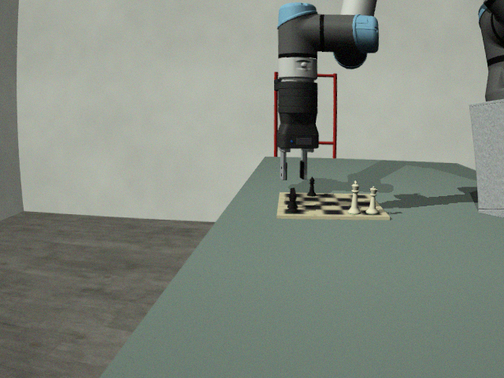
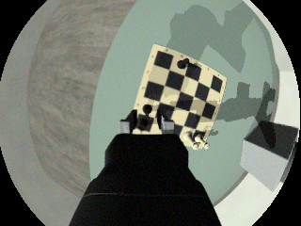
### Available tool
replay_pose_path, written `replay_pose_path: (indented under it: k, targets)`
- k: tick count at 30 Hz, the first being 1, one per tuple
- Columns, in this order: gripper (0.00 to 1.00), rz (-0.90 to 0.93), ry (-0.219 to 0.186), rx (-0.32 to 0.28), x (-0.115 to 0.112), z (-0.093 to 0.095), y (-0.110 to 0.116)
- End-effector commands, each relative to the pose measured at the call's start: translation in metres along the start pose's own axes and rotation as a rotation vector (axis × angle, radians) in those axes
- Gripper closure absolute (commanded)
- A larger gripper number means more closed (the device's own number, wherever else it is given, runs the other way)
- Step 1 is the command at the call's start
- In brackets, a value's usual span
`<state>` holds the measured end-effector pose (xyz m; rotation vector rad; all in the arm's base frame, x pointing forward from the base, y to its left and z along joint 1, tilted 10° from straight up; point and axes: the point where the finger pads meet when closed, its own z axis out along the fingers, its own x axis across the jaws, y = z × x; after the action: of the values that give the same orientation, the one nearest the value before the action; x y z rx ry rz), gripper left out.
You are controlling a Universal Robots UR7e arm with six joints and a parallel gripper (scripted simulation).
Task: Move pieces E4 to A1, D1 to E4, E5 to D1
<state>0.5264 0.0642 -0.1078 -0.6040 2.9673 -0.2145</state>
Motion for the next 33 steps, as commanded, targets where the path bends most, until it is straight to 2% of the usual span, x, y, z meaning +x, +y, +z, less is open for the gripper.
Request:
replay_pose_path:
  k: [1,33]
  targets:
    - [0.27,0.000,-0.002,0.001,-0.0006,0.0048,-0.0003]
    - [0.27,0.000,-0.002,0.001,-0.0005,0.0101,-0.0004]
